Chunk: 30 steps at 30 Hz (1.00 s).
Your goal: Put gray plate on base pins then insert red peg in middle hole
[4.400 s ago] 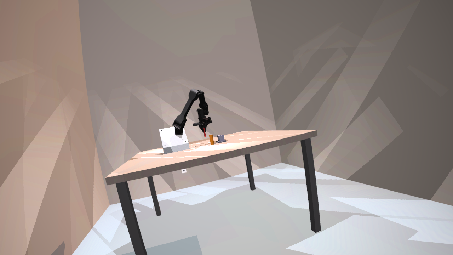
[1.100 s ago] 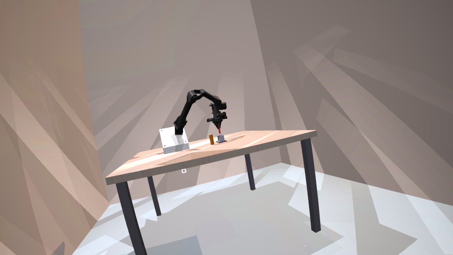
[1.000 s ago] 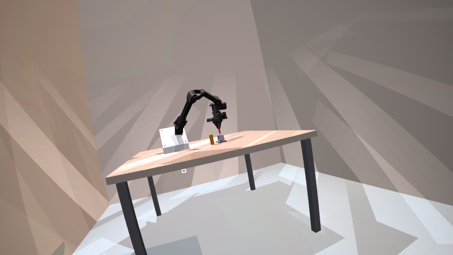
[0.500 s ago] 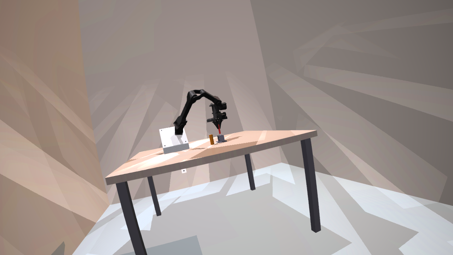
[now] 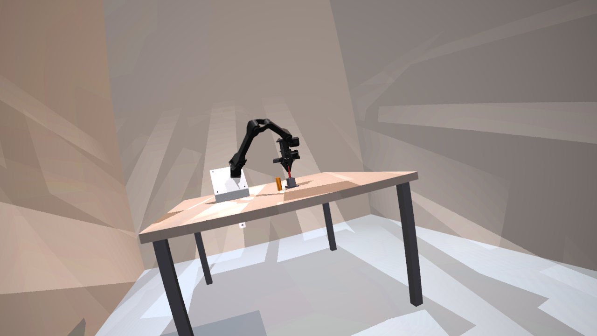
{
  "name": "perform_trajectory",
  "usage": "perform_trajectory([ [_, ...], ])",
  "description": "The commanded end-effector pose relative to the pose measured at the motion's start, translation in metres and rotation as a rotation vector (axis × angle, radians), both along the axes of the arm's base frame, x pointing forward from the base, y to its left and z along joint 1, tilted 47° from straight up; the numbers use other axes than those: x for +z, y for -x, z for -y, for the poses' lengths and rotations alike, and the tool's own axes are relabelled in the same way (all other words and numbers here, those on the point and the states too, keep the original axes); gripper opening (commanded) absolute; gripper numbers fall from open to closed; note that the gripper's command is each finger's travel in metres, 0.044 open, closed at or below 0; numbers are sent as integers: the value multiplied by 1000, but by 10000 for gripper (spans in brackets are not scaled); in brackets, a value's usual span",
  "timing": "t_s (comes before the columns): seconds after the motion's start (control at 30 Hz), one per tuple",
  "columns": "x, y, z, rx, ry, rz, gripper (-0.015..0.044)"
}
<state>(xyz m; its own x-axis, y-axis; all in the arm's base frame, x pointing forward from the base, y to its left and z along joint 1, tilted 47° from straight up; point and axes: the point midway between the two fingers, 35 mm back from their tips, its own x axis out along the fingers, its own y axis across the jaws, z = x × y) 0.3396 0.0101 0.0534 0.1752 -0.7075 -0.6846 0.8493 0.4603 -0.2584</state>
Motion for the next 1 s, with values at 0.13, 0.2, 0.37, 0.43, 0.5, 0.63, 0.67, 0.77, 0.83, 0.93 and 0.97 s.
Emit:
perform_trajectory([
  [0.13, 1, 0, -1, 0, 0, 1, 0],
  [0.2, 1, 0, -1, 0, 0, 1, 0],
  [0.37, -1, -1, 0, 0, 0, 1, 0],
  [0.43, -1, -1, 0, 0, 0, 1, 0],
  [0.5, -2, -1, -1, 0, 0, 1, 0],
  [0.63, -3, -2, 0, 0, 0, 1, 0],
  [0.67, -2, -1, 0, -1, 0, -1, 0],
  [0.77, -2, -1, 0, -1, 0, -1, 0],
  [0.83, -2, -1, 0, -1, 0, -1, 0],
  [0.93, -2, -1, 0, -1, 0, -1, 26],
  [0.97, -2, -1, 0, -1, 0, -1, 52],
])
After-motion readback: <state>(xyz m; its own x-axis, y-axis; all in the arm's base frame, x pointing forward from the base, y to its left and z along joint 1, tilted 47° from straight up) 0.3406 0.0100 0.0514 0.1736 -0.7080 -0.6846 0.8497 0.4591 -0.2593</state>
